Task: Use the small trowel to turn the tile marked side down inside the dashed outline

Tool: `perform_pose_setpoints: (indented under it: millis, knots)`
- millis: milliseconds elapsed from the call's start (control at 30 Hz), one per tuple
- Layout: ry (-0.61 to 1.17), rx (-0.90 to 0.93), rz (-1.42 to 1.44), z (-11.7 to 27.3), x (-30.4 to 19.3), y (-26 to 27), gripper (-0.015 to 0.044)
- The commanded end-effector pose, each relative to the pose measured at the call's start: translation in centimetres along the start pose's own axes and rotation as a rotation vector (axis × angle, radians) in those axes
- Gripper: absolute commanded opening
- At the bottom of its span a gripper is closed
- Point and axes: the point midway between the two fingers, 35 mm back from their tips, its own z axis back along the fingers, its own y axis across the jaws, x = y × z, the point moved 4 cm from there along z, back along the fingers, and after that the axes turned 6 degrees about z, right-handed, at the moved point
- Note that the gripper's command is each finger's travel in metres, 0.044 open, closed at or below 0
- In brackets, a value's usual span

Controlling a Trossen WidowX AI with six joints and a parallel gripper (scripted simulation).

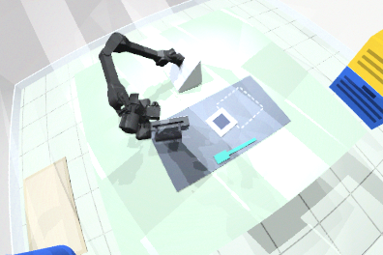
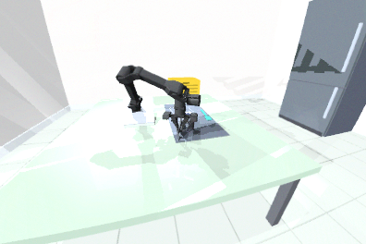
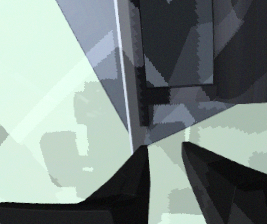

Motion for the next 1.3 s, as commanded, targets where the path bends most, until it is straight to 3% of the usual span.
perform_pose_setpoints:
  millis: [0,867,1000,1267]
  knots:
    - [-0.001,0.005,0.003,-0.1,0.1,0.7,0.01]
    - [0.001,0.011,0.004,-0.2,0.4,4.3,0.01]
    - [0.001,0.01,0.004,-0.2,0.5,4.4,0.0]
    - [0.001,0.01,0.004,-0.2,0.5,4.4,0.0]
